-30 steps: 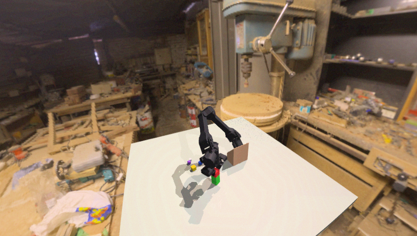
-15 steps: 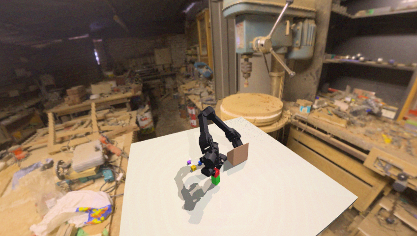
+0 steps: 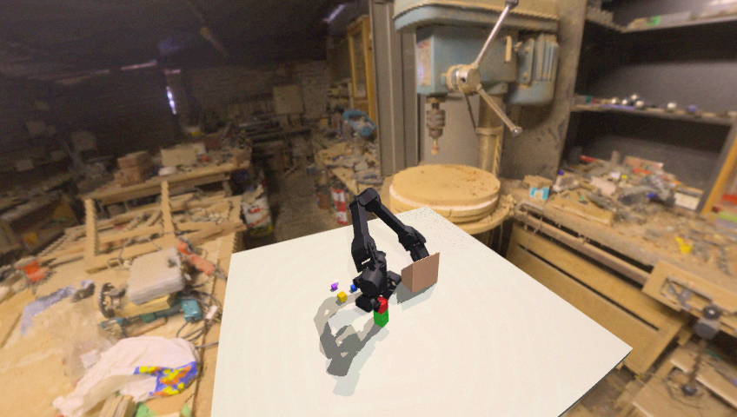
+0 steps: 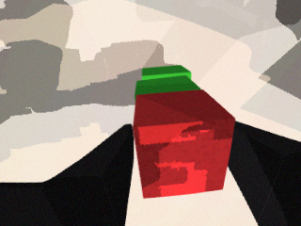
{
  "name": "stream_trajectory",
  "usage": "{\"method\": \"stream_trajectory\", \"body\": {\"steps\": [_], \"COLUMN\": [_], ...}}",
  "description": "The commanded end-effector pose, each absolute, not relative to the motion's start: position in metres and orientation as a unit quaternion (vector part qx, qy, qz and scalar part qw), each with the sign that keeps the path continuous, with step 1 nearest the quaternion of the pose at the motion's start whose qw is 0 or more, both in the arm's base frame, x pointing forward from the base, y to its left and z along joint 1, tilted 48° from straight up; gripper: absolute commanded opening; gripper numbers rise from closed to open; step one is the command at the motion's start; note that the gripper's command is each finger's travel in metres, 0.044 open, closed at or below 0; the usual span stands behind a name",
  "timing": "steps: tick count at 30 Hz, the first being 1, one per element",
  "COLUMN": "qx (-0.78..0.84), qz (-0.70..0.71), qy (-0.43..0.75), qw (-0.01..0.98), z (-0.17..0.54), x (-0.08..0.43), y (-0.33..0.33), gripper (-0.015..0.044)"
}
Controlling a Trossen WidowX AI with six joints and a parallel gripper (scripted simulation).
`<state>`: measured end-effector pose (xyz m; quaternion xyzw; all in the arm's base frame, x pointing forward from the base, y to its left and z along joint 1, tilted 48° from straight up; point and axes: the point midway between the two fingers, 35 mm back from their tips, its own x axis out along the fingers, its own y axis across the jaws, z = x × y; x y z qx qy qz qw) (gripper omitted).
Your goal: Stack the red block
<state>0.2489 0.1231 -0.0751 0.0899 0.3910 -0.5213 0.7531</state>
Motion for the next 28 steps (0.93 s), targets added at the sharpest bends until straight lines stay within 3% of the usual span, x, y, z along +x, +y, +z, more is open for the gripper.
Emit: {"method": "stream_trajectory", "body": {"steps": [1,5,28], "qx": [0.091,0.091,0.091], "qz": [-0.521,-0.521,-0.521], "qy": [0.391,0.391,0.391], "qw": [0.753,0.753,0.753], "z": [-0.0755,-0.0755,-0.0755], "x": [0.2490,0.2490,0.2490], "y": [0.1231,0.1231,0.1231], "gripper": [0.0341,0.0440,0.0440]}}
